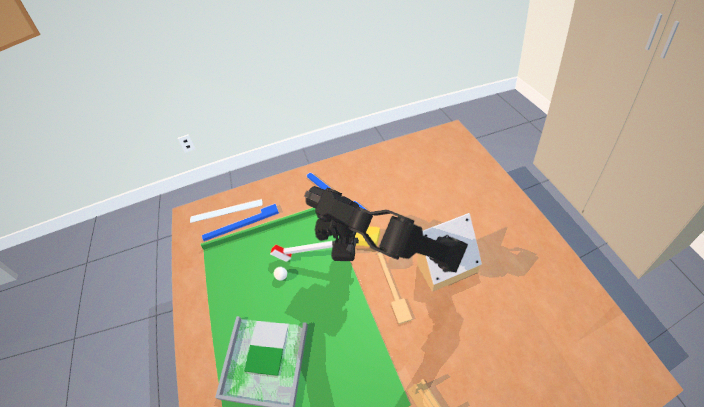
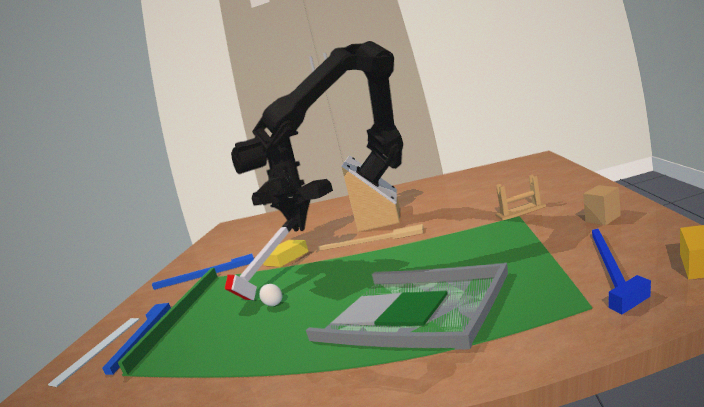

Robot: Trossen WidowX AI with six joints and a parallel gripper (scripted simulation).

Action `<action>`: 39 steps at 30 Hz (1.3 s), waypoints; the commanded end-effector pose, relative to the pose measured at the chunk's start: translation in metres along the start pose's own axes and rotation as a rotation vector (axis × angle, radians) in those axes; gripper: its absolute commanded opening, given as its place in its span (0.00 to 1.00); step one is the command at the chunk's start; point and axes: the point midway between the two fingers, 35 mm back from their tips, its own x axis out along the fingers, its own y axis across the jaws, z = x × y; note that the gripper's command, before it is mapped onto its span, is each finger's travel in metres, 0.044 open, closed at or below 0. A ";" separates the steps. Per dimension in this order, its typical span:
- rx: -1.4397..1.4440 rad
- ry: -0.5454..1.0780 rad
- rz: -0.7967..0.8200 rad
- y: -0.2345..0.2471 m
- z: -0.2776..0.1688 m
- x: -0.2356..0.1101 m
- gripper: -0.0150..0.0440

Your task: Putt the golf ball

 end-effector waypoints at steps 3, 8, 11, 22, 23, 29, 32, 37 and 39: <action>-0.001 -0.001 -0.001 0.000 0.000 0.000 0.25; 0.001 -0.002 0.000 -0.011 0.000 0.001 0.25; 0.004 -0.003 0.002 -0.026 0.000 0.003 0.25; 0.014 0.001 0.006 -0.025 -0.002 0.003 0.25; 0.015 0.000 0.004 -0.019 -0.001 0.003 0.25; 0.011 -0.006 0.001 0.061 0.006 0.000 0.25; 0.006 -0.001 0.009 0.101 0.001 0.002 0.25; 0.005 0.001 0.012 0.109 0.000 0.003 0.25; 0.005 0.001 0.012 0.109 0.000 0.002 0.25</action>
